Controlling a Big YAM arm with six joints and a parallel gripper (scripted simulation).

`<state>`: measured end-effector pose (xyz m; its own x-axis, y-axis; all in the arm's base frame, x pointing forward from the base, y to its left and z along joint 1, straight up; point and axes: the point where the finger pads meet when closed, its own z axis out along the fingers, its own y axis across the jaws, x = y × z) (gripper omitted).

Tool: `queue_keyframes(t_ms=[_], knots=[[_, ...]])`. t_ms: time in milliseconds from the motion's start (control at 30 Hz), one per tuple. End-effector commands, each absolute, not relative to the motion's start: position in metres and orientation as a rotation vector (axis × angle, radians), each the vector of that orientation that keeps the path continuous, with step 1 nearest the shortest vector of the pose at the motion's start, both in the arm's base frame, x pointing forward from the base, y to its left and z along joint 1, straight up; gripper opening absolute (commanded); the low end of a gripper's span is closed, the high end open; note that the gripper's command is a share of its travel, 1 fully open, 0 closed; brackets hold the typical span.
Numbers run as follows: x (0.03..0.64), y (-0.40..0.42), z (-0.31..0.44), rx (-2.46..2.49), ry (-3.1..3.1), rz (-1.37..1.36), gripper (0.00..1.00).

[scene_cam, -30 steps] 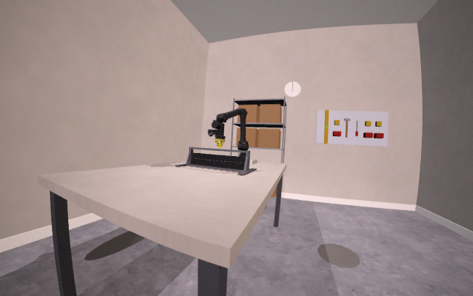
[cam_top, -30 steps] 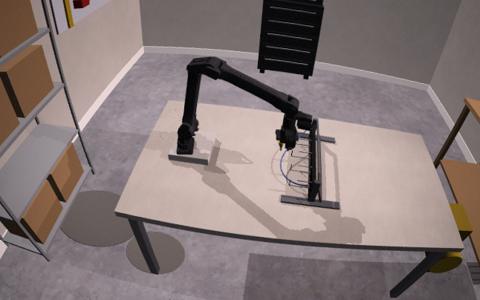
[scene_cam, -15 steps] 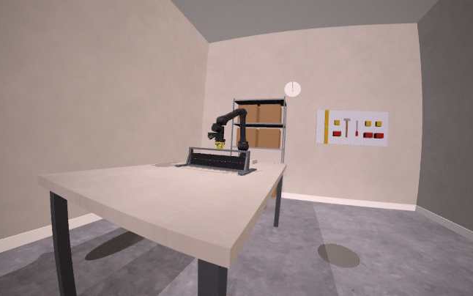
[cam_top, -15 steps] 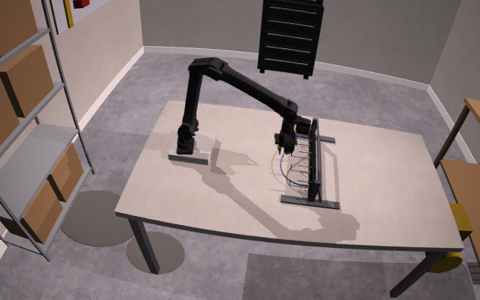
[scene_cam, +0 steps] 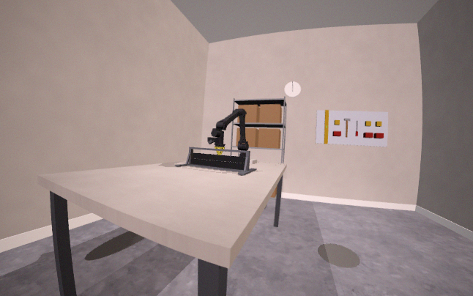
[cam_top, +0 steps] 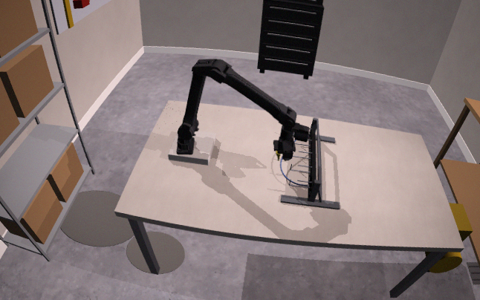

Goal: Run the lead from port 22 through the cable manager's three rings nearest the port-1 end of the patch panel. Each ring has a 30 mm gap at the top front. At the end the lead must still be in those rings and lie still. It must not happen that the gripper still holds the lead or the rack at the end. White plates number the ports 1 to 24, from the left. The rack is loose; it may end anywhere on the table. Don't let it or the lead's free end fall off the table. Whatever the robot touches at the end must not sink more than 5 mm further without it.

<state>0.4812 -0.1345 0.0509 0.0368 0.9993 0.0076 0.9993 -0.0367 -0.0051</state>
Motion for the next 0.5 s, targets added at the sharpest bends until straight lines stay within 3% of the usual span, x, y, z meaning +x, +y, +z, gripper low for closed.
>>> queue_keyframes(t_ms=[0, 100, 467], knots=[[0.489, -0.133, 0.041, -2.242, -2.205, -0.014, 0.32], [0.508, -0.138, 0.054, -2.27, -2.233, -0.051, 0.32], [0.49, -0.133, 0.018, -2.244, -2.207, -0.017, 0.32]])
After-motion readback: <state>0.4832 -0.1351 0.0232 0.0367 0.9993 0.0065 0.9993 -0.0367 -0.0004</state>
